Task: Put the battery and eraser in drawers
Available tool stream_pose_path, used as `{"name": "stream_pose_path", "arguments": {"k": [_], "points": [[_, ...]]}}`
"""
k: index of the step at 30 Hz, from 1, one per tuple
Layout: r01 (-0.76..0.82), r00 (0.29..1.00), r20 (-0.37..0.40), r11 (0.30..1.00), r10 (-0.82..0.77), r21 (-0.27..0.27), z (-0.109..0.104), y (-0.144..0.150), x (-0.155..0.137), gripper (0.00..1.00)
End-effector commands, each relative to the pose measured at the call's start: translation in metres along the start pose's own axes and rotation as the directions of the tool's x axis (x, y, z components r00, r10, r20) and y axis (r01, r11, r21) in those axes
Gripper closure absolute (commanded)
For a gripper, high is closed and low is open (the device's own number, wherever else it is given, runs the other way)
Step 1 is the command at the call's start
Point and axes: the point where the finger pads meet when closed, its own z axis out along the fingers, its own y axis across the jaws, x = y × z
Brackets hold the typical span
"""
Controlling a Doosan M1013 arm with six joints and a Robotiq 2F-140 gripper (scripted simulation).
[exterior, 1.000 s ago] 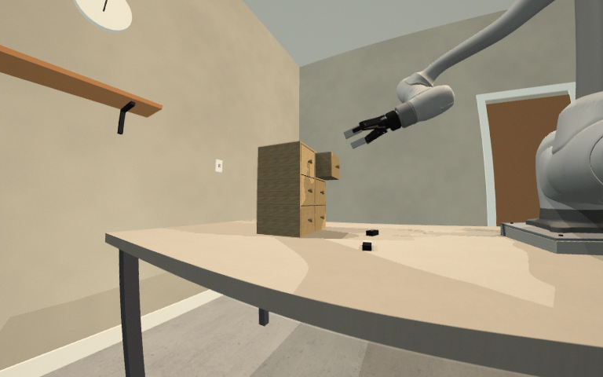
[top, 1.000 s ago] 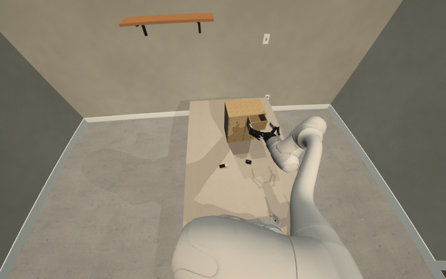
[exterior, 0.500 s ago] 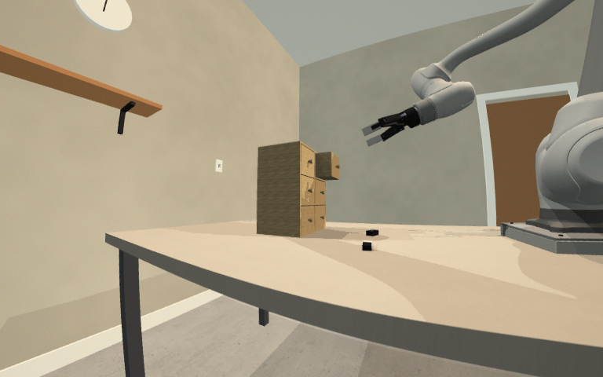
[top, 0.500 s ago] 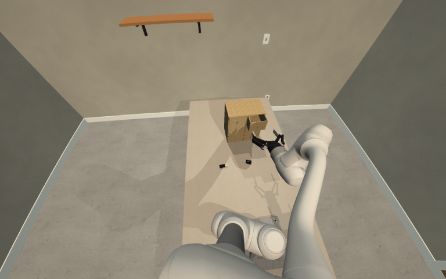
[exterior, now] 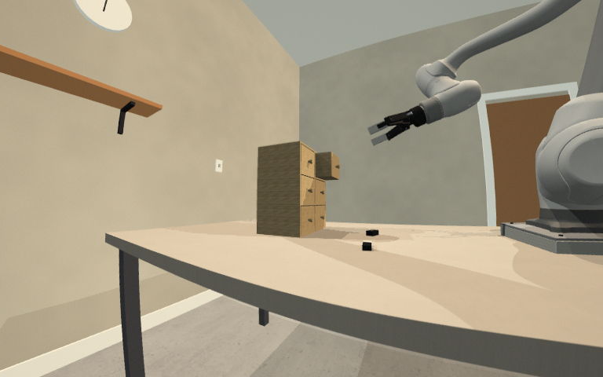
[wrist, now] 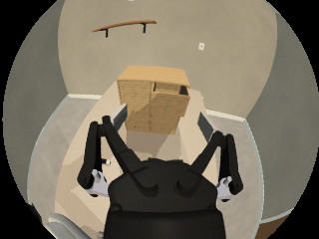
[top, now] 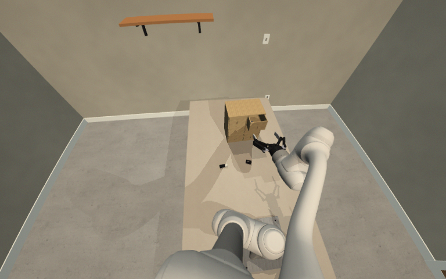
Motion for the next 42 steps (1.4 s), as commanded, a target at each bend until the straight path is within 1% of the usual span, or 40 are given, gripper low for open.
{"name": "stream_pose_path", "arguments": {"k": [1, 12, 18, 25, 27, 35, 42], "points": [[0.000, 1.000, 0.000, 1.000, 0.000, 0.000, 0.000, 0.000, 0.000, 0.00], [0.000, 1.000, 0.022, 1.000, 0.000, 0.002, 0.000, 0.000, 0.000, 0.00], [0.000, 0.998, 0.062, 1.000, 0.000, 0.001, -0.001, 0.000, 0.002, 0.00], [0.000, 0.991, 0.134, 1.000, 0.000, 0.001, -0.002, 0.000, 0.004, 0.00], [0.000, 0.991, 0.134, 1.000, 0.000, 0.001, -0.002, 0.000, 0.004, 0.00], [0.000, 0.969, 0.246, 1.000, 0.000, 0.001, -0.003, 0.000, 0.008, 0.00], [0.000, 0.923, 0.385, 1.000, 0.000, 0.000, -0.005, 0.000, 0.012, 0.00]]}}
